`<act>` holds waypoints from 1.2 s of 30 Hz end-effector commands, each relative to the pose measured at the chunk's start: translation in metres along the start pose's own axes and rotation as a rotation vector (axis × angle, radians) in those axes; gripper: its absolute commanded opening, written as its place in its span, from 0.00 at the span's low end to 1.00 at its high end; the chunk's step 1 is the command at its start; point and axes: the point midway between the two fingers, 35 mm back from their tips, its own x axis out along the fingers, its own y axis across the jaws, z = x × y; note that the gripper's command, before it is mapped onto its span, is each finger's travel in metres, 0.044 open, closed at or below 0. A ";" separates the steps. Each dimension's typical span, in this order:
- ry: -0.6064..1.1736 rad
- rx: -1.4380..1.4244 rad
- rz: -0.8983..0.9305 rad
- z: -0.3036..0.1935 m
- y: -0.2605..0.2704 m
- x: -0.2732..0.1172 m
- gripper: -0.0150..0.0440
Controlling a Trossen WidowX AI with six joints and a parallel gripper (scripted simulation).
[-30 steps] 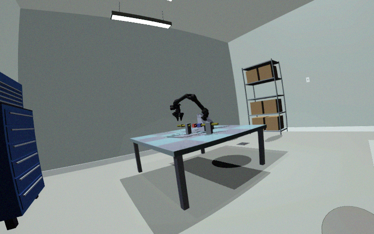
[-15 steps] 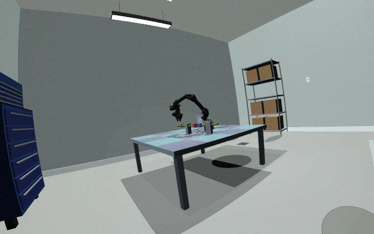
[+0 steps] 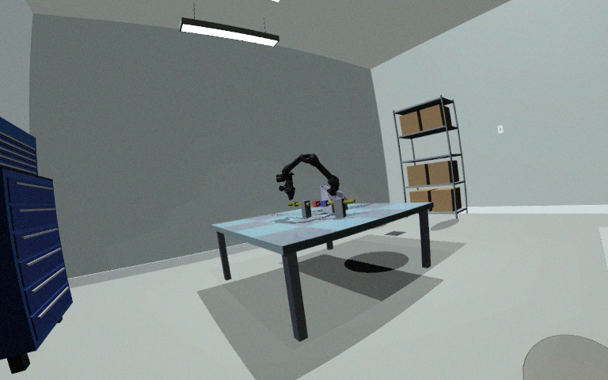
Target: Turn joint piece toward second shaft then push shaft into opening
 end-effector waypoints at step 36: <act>0.001 0.862 0.023 -0.004 0.000 0.049 1.00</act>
